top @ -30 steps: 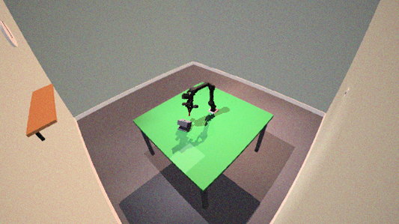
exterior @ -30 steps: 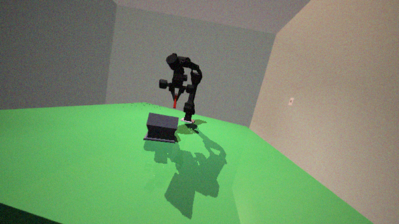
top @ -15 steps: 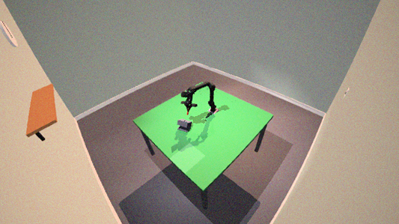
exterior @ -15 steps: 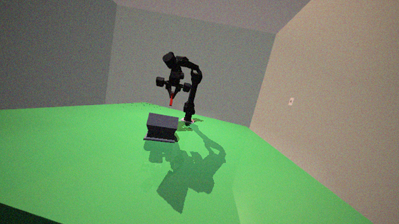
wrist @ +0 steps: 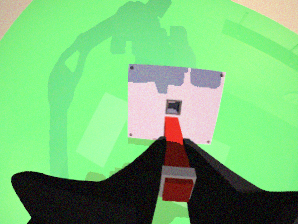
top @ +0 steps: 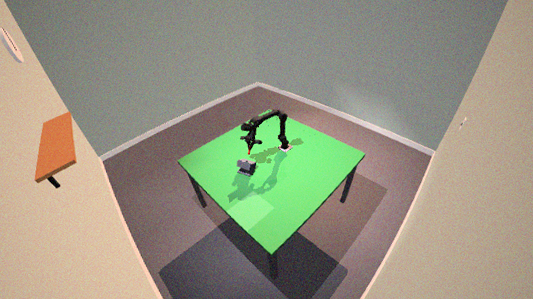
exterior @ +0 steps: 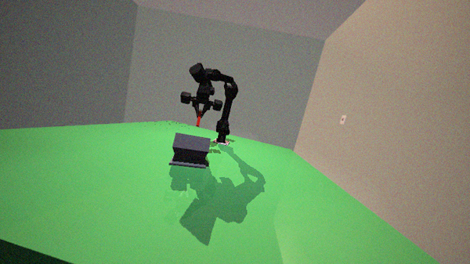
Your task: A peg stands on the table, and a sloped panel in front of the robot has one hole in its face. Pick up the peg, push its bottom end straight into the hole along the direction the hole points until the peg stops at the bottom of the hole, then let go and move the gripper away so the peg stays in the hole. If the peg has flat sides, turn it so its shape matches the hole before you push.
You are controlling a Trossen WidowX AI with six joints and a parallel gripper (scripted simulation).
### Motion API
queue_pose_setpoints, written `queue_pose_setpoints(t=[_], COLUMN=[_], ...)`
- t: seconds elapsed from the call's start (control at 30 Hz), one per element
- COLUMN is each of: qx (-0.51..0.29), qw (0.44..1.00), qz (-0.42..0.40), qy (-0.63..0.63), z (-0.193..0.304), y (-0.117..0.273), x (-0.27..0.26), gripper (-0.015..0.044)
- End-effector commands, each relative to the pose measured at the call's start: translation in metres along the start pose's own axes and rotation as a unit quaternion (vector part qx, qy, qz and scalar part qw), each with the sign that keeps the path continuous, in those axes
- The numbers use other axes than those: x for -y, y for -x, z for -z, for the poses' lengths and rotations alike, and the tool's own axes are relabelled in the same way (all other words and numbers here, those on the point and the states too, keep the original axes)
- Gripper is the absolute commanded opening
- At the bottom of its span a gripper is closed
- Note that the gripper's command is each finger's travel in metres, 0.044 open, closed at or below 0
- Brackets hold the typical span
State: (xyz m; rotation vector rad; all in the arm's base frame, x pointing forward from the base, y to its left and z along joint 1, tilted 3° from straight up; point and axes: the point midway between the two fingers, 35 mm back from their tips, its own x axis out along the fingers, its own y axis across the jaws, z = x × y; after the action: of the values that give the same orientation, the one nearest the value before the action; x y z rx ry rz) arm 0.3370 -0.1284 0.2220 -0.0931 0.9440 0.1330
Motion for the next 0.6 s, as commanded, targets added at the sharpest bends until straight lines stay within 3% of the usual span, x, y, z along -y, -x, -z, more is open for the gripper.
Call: queue_pose_setpoints(t=[0.0,0.57], qx=[-0.002,0.008], qw=[1.0,1.0], qz=[-0.003,0.003], qy=[-0.003,0.0], z=[0.003,0.004], y=[-0.011,-0.034], x=[0.001,0.006], gripper=[0.0,0.0])
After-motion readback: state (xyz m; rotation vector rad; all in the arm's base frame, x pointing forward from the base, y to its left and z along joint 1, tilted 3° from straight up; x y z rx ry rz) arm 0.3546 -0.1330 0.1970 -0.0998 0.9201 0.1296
